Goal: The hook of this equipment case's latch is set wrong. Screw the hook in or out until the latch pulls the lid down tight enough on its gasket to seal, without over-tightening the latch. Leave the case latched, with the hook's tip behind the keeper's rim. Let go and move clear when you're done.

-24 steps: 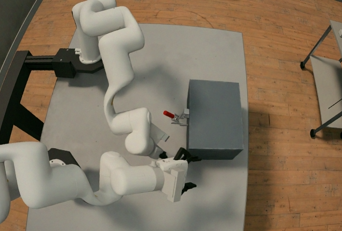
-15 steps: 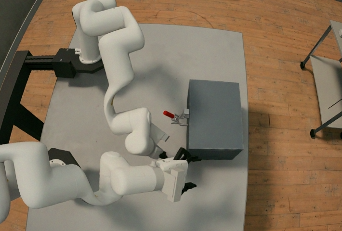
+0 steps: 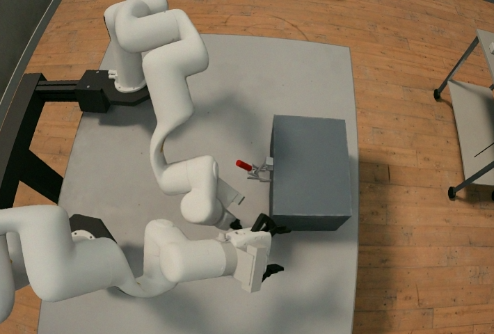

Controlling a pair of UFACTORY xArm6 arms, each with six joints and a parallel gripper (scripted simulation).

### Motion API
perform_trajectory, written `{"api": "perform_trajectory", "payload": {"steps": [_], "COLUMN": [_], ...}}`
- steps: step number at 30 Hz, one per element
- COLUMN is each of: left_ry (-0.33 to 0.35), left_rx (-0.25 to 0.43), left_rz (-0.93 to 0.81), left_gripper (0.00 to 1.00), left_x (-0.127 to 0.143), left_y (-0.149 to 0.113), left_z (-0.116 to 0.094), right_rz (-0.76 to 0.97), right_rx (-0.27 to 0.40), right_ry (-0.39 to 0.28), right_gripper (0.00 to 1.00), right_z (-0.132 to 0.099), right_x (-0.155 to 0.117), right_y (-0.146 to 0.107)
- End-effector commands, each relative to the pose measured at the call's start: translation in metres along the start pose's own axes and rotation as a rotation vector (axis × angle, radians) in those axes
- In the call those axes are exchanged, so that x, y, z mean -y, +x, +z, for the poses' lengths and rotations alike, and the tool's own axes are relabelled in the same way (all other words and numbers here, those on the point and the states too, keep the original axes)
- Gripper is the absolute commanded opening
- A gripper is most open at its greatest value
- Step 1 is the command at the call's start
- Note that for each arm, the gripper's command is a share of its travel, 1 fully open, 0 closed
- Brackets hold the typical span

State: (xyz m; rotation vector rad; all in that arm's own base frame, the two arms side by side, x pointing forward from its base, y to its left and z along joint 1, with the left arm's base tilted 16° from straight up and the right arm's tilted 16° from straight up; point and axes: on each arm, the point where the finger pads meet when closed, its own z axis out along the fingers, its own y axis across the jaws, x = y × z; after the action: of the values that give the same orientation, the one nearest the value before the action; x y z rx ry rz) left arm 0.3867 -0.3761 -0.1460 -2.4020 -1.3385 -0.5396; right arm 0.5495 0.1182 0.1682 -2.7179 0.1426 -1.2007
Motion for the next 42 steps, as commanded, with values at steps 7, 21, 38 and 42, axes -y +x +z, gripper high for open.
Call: {"api": "perform_trajectory", "payload": {"steps": [7,21,38,42], "left_ry": [-0.005,-0.005,-0.005,-0.005], "left_rx": [0.002,0.002,0.002,0.002], "left_rz": [-0.002,-0.002,-0.002,-0.002], "left_gripper": [1.00,1.00,1.00,1.00], "left_x": [-0.002,-0.002,-0.002,-0.002], "left_y": [0.000,0.000,0.000,0.000], "left_z": [-0.002,-0.002,-0.002,-0.002], "right_rz": [0.015,0.083,0.258,0.319], "right_rx": [0.001,0.021,0.070,0.086], "right_ry": [-0.013,-0.080,-0.247,-0.304], "right_gripper": [1.00,1.00,1.00,1.00], "right_z": [-0.001,-0.010,-0.062,-0.085], "right_x": [-0.012,-0.070,-0.218,-0.259], "right_y": [0.008,0.031,0.066,0.068]}}
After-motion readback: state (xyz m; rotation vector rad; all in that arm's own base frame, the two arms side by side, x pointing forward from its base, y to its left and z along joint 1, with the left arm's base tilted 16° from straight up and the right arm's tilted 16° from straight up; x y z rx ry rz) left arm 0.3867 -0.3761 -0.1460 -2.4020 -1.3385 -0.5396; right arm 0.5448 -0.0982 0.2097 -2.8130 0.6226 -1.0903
